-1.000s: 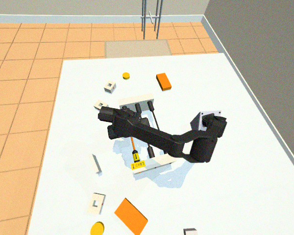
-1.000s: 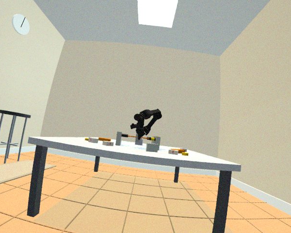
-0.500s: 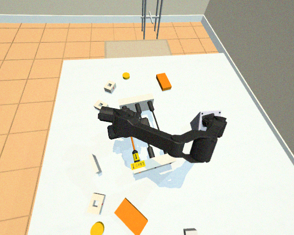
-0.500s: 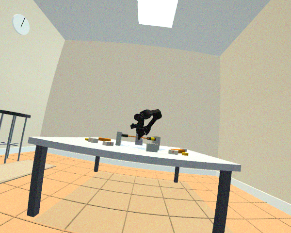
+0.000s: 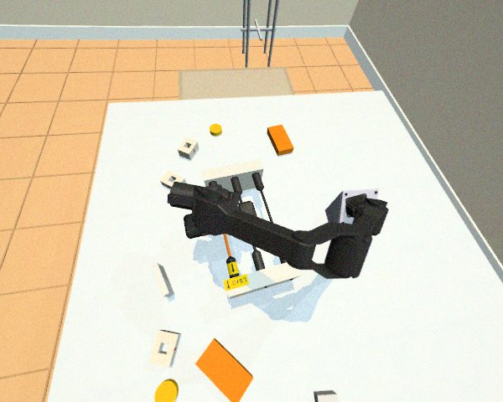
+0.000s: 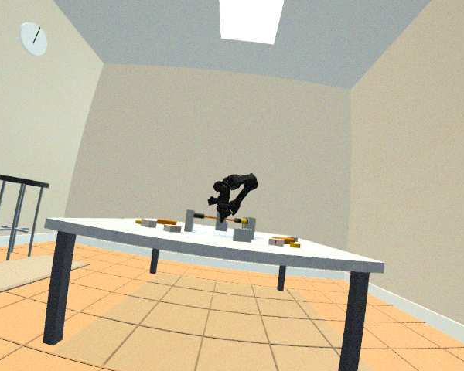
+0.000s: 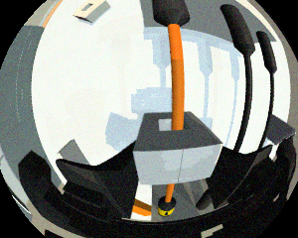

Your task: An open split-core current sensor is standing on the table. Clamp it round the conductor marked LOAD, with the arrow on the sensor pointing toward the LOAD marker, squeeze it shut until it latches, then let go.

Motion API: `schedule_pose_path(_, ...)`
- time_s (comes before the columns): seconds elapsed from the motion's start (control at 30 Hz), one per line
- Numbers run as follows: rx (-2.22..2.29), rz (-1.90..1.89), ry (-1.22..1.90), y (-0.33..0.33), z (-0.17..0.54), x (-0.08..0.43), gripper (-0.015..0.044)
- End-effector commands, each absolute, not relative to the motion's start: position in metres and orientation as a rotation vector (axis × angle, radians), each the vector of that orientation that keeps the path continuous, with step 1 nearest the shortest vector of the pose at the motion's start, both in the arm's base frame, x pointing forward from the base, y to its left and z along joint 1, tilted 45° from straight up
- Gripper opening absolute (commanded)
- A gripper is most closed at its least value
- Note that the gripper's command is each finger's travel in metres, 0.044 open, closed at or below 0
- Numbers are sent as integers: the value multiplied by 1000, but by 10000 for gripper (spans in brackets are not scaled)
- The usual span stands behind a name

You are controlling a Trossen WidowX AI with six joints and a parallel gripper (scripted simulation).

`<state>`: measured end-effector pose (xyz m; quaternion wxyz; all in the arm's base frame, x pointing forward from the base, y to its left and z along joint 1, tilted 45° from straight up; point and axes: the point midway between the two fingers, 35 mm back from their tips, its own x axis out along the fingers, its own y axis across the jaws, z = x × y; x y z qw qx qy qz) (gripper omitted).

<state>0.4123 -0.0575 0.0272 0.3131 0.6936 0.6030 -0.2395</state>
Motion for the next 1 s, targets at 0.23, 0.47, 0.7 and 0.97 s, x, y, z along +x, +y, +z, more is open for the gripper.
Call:
schedule_pose_path(0.23, 1829, -632, 1590, -57, 27, 412, 180)
schedule_pose_path(0.47, 1829, -632, 1590, -57, 27, 412, 133)
schedule_pose_path(0.7, 1844, -623, 1565, -58, 27, 413, 28)
schedule_pose_path(0.97, 1847, -614, 1549, -58, 27, 414, 0)
